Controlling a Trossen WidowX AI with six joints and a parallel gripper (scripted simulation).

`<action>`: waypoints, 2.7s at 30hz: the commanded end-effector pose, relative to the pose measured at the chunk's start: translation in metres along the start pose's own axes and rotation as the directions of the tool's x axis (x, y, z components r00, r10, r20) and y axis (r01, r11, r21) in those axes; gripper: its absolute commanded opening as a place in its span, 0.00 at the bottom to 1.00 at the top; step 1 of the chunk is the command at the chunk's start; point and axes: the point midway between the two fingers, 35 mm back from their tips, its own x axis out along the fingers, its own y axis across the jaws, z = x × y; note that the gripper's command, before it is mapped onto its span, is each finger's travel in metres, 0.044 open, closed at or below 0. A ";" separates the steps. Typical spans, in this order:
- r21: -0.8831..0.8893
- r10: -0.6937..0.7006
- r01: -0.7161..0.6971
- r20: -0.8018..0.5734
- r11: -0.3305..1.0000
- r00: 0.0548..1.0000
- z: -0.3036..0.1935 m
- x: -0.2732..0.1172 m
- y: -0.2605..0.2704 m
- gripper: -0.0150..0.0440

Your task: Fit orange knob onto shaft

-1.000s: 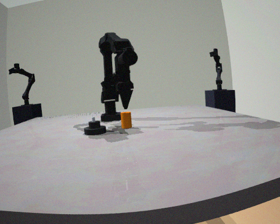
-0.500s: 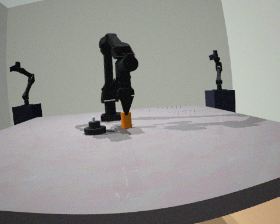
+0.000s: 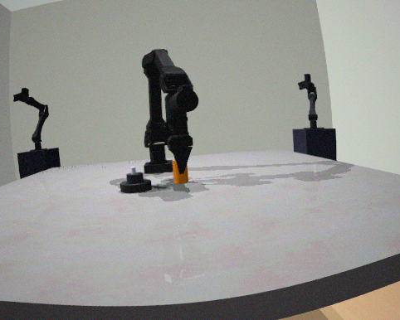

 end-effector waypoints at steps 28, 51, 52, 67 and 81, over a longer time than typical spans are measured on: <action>-0.001 0.000 0.000 0.003 1.000 1.000 0.001 0.022 -0.002 0.49; -0.001 0.001 -0.001 0.003 1.000 1.000 0.000 -0.097 0.000 0.25; -0.001 0.001 -0.001 0.003 1.000 1.000 0.001 -0.103 -0.001 0.25; -0.006 0.118 -0.118 0.001 0.993 0.993 -0.003 -0.124 -0.006 0.25; -0.007 0.408 -0.408 -0.001 0.913 0.913 -0.013 -0.153 -0.012 0.25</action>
